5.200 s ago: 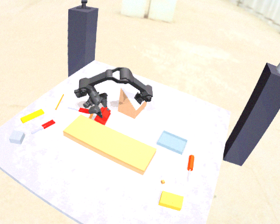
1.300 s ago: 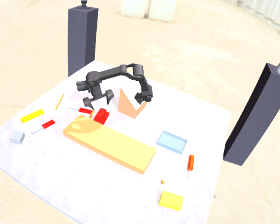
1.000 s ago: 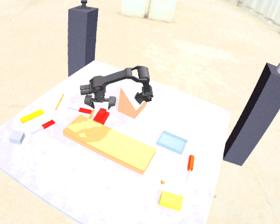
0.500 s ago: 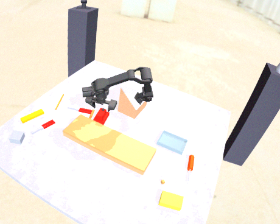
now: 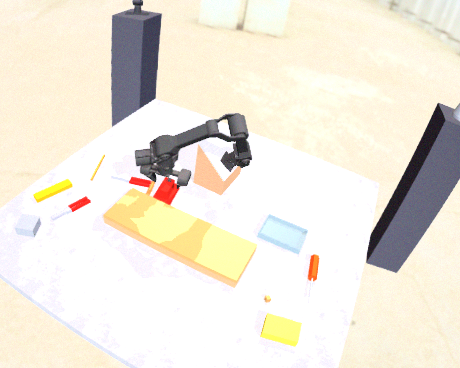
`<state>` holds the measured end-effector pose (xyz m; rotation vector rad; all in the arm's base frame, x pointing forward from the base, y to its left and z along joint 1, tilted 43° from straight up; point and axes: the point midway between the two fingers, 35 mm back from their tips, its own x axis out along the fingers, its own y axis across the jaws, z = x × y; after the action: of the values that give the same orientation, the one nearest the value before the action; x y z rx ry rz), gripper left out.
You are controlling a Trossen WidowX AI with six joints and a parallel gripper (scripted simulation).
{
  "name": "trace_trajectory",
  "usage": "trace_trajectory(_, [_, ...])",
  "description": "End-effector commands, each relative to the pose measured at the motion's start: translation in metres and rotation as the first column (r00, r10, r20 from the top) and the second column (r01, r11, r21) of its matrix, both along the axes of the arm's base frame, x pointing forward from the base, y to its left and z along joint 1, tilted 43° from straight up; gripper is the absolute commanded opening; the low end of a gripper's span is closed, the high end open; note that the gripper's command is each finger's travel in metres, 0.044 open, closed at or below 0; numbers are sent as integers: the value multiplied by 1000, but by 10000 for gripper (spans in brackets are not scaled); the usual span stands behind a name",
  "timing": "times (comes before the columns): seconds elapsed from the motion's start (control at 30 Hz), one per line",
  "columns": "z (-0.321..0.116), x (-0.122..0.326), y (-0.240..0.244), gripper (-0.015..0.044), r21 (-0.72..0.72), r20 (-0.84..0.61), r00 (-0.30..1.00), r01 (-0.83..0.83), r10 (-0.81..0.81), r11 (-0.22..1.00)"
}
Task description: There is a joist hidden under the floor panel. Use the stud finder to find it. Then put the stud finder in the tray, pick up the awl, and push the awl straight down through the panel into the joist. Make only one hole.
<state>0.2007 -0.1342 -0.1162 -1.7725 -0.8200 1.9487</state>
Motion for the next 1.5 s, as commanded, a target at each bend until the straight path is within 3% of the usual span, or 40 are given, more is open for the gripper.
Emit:
trace_trajectory(0.0, [-5,0,6,440,6,-4,1000,7,-7,1000])
trace_trajectory(0.4, [-17,1,17,440,7,-4,1000,7,-7,1000])
trace_trajectory(0.53, [-17,1,17,335,7,-4,1000,7,-7,1000])
trace_trajectory(1.37, [-17,1,17,168,7,-4,1000,7,-7,1000])
trace_trajectory(1.47, [-11,1,11,90,6,-4,1000,7,-7,1000])
